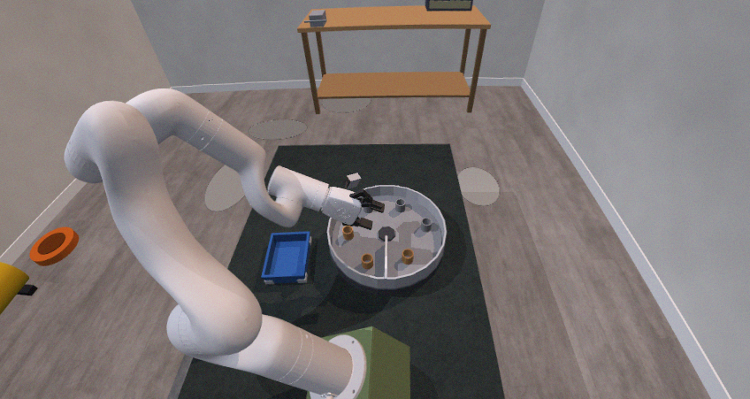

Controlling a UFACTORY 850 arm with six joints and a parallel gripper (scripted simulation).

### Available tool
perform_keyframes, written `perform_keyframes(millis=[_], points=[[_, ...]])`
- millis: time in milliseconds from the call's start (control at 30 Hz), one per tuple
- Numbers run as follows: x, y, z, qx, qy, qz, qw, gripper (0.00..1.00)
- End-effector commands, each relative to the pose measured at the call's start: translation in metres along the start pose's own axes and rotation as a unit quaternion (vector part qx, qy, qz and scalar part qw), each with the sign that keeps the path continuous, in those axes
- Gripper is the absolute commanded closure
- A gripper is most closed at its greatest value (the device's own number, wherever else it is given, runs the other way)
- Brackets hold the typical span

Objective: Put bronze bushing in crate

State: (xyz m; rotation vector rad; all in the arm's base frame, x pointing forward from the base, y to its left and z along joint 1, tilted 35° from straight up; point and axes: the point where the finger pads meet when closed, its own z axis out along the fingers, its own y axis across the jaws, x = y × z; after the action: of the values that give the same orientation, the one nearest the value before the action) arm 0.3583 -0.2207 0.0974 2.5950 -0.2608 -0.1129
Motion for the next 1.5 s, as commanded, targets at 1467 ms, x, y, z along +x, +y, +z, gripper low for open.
perform_keyframes(millis=[1467], points=[[0.024, -0.034, 0.024, 0.366, 0.195, -0.273, 0.868, 0.00]])
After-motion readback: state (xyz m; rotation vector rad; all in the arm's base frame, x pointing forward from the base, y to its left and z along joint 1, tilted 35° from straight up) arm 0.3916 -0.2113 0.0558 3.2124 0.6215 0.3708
